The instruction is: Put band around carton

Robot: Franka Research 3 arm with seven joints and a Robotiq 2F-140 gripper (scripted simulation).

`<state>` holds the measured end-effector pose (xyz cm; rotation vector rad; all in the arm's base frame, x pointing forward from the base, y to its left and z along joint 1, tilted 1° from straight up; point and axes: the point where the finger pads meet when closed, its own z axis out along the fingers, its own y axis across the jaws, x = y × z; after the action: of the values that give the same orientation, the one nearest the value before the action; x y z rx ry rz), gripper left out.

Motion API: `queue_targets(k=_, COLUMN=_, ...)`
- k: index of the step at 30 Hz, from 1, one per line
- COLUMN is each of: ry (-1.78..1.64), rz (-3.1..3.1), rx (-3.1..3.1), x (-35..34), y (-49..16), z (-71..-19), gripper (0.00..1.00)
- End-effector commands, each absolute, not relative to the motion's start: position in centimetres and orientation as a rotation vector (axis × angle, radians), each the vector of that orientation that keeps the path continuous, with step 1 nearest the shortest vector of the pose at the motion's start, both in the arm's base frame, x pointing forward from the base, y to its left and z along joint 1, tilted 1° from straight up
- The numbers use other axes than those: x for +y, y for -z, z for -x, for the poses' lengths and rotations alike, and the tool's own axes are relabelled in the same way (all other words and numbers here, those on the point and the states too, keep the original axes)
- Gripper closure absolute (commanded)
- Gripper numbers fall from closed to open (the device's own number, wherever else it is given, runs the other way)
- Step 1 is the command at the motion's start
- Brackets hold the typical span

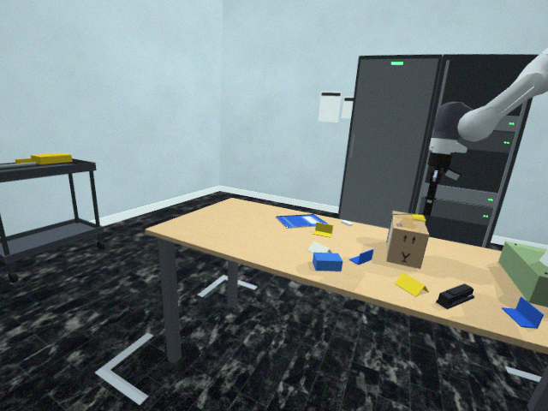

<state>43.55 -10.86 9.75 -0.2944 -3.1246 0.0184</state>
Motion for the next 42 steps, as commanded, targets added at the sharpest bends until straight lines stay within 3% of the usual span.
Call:
queue_targets(k=1, ry=-0.015, rz=0.288, rx=-3.117, x=-10.8, y=-9.7, z=-43.6, gripper=0.90)
queue_targets(k=42, ry=-0.015, rz=0.288, rx=-3.117, x=-10.7, y=-9.1, z=-45.7, gripper=0.90)
